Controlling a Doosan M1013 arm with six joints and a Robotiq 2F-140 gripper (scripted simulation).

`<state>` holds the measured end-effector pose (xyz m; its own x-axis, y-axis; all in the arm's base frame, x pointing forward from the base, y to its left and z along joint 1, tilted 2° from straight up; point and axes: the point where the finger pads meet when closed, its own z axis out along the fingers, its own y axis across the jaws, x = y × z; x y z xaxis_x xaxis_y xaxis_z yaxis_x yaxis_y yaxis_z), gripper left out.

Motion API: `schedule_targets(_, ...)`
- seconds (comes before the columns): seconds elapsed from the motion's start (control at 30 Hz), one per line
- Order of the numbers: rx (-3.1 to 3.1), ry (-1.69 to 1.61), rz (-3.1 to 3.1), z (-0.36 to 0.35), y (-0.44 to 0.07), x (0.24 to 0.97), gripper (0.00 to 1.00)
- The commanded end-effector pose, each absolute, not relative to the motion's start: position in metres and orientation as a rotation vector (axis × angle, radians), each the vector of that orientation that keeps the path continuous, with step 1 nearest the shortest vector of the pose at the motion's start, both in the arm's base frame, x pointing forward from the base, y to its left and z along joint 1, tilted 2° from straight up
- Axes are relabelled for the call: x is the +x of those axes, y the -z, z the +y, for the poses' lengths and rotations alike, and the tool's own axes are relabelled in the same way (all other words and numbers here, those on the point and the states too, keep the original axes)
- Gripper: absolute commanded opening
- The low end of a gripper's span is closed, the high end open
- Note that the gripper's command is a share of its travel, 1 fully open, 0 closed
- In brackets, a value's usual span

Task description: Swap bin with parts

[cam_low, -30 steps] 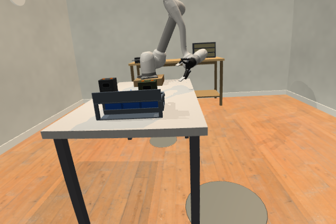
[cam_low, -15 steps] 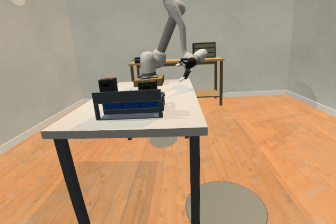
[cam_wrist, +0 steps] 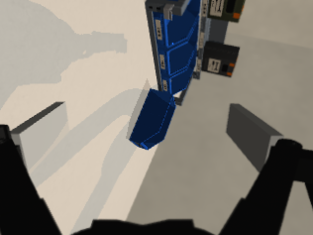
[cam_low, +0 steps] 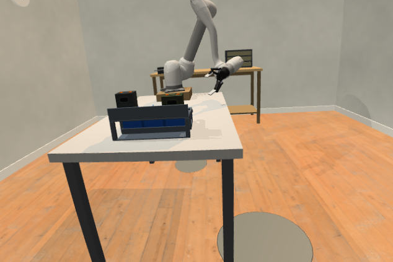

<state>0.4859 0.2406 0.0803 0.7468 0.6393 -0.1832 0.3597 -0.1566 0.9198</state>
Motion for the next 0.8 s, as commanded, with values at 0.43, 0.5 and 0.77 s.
schedule_targets(0.43, 1.828, -0.230, 0.738, 0.225, -0.085, 0.492, 1.00)
schedule_targets(0.5, 1.839, -0.217, 0.729, 0.221, -0.085, 0.493, 1.00)
schedule_targets(0.77, 1.881, -0.172, 0.696, 0.211, -0.088, 0.497, 1.00)
